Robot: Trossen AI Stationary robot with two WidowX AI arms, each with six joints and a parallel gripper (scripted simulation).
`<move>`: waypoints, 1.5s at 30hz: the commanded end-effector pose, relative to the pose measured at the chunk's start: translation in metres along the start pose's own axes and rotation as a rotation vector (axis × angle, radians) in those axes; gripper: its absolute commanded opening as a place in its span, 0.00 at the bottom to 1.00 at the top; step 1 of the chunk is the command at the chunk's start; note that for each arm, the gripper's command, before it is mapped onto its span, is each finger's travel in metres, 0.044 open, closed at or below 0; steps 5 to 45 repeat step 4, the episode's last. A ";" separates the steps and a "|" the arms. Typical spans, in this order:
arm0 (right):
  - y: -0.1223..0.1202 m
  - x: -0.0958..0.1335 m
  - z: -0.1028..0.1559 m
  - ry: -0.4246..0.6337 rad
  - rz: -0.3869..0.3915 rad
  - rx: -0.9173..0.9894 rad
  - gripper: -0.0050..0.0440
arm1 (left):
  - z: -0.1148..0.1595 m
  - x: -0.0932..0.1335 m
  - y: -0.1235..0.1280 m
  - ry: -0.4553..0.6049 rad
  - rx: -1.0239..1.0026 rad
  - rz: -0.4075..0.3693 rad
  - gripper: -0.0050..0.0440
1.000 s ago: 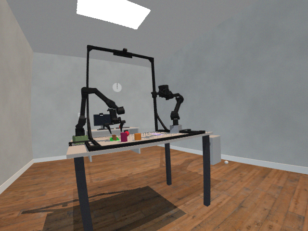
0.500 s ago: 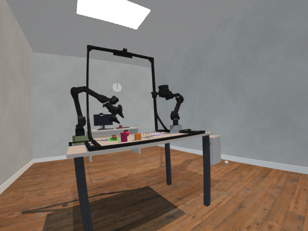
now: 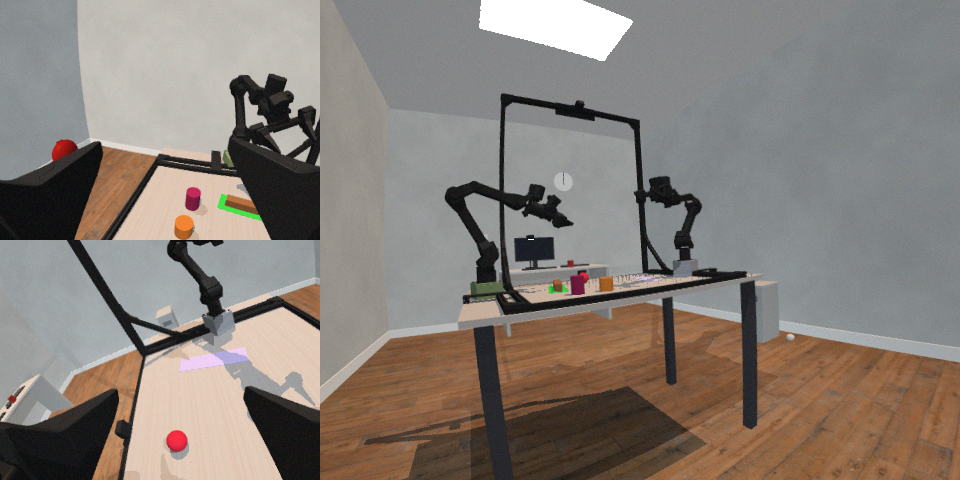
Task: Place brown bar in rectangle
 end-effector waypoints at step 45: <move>0.022 0.039 -0.013 -0.264 -0.147 0.349 1.00 | 0.000 0.000 0.000 -0.001 0.003 0.005 1.00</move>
Point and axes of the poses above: on each arm, the point midway between the two fingers, 35 mm back from their tips, its own x axis back along the fingers, its own y axis across the jaws, z = x × y, the point moved 9 cm from there along x, back along the fingers, and after that the axes turned 2 degrees about -x, right-handed, at the moved point
